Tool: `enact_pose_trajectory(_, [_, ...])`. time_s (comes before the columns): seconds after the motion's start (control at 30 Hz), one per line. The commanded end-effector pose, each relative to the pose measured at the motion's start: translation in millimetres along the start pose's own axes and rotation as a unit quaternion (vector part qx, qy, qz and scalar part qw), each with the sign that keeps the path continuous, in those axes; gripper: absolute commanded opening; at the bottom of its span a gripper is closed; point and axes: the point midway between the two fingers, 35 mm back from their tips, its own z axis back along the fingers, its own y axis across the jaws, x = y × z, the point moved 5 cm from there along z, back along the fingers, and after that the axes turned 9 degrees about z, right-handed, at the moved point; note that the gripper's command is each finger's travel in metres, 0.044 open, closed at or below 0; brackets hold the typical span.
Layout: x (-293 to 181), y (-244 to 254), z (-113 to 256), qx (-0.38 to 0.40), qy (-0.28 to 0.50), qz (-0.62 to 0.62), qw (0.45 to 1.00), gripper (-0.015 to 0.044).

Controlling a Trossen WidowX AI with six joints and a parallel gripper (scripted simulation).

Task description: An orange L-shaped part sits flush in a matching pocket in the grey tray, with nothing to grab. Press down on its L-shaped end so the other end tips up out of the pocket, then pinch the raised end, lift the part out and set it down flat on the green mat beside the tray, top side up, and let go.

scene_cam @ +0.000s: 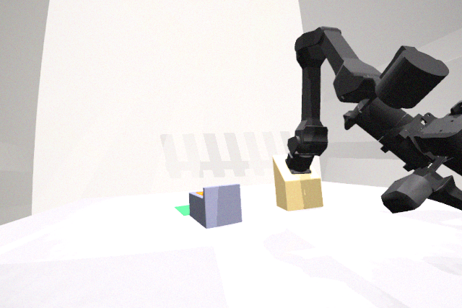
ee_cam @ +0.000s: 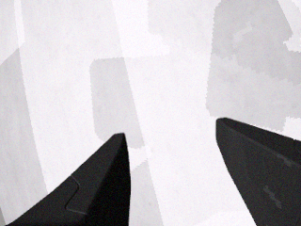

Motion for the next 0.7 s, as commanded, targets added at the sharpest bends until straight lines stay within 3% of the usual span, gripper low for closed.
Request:
enact_pose_trajectory(0.0, [-3.0, -50.4, 16.3, -0.089, 0.026, -0.004, 0.996, 0.0180])
enact_pose_trajectory(0.37, [-39.3, -165.1, 109.9, -0.278, 0.110, -0.133, 0.945, 0.0180])
enact_pose_trajectory(0.67, [-86.0, -199.3, 210.7, -0.348, 0.134, -0.281, 0.884, 0.0180])
